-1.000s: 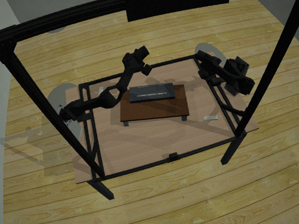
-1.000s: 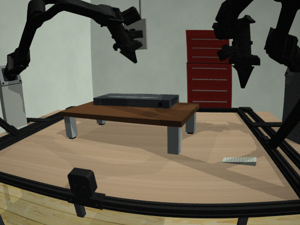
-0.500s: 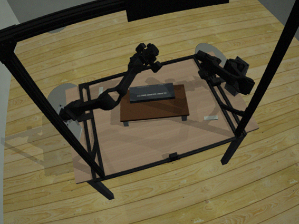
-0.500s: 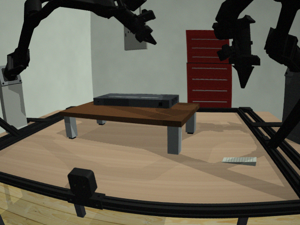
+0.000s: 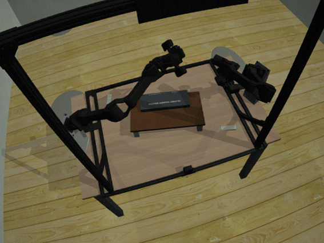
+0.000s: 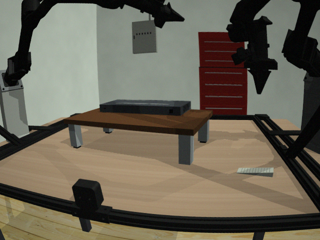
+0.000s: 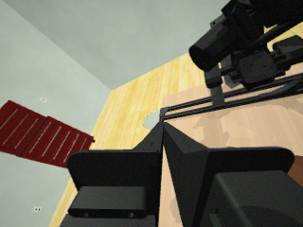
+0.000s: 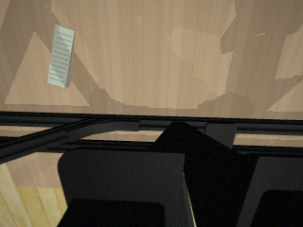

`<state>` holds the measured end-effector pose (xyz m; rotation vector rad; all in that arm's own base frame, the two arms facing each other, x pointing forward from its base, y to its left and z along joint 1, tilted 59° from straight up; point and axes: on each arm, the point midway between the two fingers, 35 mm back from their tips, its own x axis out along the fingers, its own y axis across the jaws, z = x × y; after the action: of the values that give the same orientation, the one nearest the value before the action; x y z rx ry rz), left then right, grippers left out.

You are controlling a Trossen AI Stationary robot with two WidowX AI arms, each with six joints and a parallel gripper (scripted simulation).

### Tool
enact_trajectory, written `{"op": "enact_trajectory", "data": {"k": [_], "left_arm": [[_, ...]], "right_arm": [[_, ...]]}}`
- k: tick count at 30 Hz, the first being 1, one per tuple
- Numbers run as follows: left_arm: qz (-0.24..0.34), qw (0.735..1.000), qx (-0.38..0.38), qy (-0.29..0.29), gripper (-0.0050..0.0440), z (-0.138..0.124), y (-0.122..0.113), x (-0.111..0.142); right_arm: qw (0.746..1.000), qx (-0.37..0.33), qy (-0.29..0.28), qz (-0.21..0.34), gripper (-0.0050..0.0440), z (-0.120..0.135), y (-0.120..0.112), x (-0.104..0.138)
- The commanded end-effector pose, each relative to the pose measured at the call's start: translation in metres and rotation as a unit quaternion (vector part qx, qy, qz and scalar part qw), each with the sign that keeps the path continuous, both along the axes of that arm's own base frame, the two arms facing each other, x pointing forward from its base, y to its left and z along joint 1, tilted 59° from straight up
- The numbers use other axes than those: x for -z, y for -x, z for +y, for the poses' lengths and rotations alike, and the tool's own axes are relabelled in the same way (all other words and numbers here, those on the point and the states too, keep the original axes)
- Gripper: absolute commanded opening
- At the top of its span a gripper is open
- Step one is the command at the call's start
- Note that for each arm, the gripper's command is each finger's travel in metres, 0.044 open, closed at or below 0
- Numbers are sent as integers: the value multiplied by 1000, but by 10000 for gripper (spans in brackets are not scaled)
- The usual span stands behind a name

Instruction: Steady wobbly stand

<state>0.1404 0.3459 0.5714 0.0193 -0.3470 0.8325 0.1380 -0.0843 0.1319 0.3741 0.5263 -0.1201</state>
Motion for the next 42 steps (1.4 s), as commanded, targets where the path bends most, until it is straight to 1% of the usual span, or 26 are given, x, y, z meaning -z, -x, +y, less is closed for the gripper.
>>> {"op": "enact_trajectory", "data": {"k": [1, 7, 13, 14, 19, 24, 30, 31, 36, 41, 42], "left_arm": [[-13, 996, -28, -79, 0, -21, 11, -42], [-45, 974, -79, -208, 0, -64, 32, -105], [-45, 974, -79, -208, 0, -64, 32, -105], [-47, 973, -76, -211, 0, -71, 33, -104], [-79, 941, -117, -307, 0, -114, 52, -148], [-118, 897, -156, -396, 0, -165, 73, -184], [-118, 897, -156, -396, 0, -165, 73, -184], [-120, 896, -153, -398, 0, -171, 73, -181], [-164, 842, -190, -477, 0, -225, 96, -209], [-212, 780, -223, -545, 0, -282, 119, -226], [-212, 780, -223, -545, 0, -282, 119, -226]], "right_arm": [[1000, 0, 0, 0, 0, 0, 0, 0], [1000, 0, 0, 0, 0, 0, 0, 0], [1000, 0, 0, 0, 0, 0, 0, 0], [1000, 0, 0, 0, 0, 0, 0, 0], [1000, 0, 0, 0, 0, 0, 0, 0], [1000, 0, 0, 0, 0, 0, 0, 0], [1000, 0, 0, 0, 0, 0, 0, 0], [1000, 0, 0, 0, 0, 0, 0, 0], [1000, 0, 0, 0, 0, 0, 0, 0], [1000, 0, 0, 0, 0, 0, 0, 0], [1000, 0, 0, 0, 0, 0, 0, 0]]}}
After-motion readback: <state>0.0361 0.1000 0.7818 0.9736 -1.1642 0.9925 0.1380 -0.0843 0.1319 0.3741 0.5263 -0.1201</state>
